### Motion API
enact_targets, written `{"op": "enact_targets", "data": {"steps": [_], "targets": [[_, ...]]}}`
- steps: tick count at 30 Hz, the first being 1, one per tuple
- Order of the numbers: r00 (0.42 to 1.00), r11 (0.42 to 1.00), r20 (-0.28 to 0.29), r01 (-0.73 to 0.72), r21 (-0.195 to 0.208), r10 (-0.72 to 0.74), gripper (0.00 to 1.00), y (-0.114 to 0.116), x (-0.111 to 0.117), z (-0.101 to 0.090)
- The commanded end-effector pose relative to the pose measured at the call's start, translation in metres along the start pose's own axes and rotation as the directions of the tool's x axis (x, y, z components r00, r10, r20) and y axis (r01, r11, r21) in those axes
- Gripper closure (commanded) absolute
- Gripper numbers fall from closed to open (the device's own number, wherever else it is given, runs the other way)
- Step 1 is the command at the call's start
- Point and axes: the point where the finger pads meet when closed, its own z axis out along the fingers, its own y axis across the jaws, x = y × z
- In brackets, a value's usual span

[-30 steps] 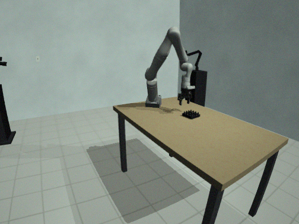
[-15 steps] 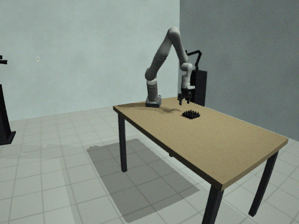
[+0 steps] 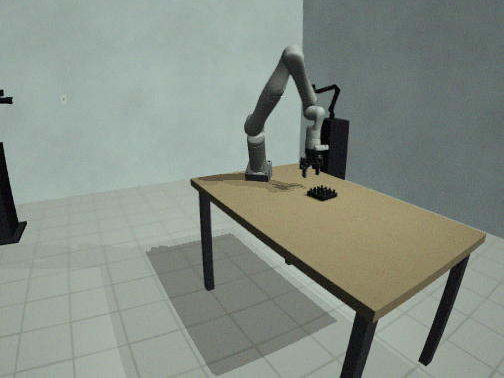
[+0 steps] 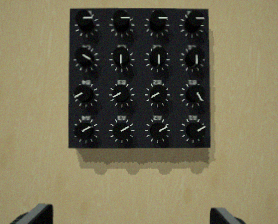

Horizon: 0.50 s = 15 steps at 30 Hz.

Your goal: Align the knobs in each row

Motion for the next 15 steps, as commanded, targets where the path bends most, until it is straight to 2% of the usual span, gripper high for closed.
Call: {"op": "enact_targets", "data": {"steps": [1, 15], "targets": [[1.0, 1.0, -0.001, -0.001, 0.001, 0.001, 0.0, -0.0003, 0.0002, -0.0004], [0.998, 0.998, 0.0, -0.06, -0.002, 0.06, 0.0, 0.001, 0.0013, -0.0003]]}}
